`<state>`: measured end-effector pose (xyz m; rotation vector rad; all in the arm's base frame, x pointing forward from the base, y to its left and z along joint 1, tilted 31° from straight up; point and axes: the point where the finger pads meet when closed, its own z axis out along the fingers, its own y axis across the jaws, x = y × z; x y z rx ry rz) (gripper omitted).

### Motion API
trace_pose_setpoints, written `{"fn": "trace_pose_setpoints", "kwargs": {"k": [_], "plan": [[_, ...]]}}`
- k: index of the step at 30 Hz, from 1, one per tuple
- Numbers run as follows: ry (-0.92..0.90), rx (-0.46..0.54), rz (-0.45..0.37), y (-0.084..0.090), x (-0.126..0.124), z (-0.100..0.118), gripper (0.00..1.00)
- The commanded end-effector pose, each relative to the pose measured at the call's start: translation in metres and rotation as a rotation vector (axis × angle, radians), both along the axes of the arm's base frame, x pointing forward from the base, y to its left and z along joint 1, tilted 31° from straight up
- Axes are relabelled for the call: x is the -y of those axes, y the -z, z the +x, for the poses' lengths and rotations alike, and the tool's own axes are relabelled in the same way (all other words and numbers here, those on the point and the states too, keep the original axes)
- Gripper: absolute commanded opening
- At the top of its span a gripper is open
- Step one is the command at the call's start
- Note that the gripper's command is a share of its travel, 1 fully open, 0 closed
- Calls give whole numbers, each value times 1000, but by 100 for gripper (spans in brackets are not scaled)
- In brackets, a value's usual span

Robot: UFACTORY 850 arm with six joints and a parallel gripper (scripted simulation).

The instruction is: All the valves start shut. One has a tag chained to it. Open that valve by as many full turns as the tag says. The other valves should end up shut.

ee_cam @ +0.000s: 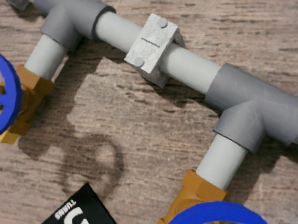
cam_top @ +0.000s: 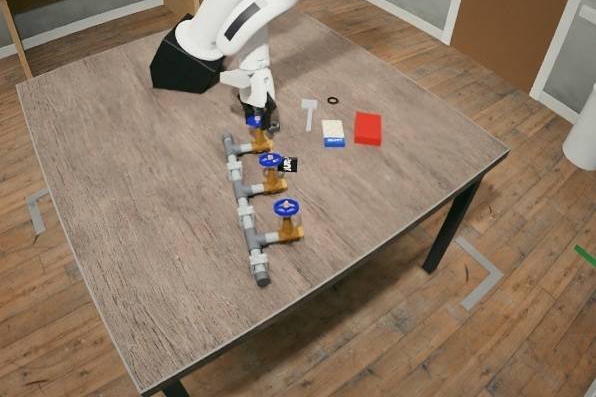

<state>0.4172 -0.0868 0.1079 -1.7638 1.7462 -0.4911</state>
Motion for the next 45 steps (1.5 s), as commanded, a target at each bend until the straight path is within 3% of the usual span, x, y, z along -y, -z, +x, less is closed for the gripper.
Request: {"fn": "trace_pose_setpoints", "kwargs": {"k": [1,9,11,26,28,29,43,45], "plan": [[-64,15,-56,0,0,0,0],[-277,59,-238,0,0,0,0],[-277,59,-238,0,0,0,0],[-817,165,-686,0,0,0,0],[-817,165,-686,0,0,0,0],[-915,186,-770,0,0,0,0],[-1388,280,-1135,0,0,0,0],[-1388,280,-1135,0,0,0,0]]}}
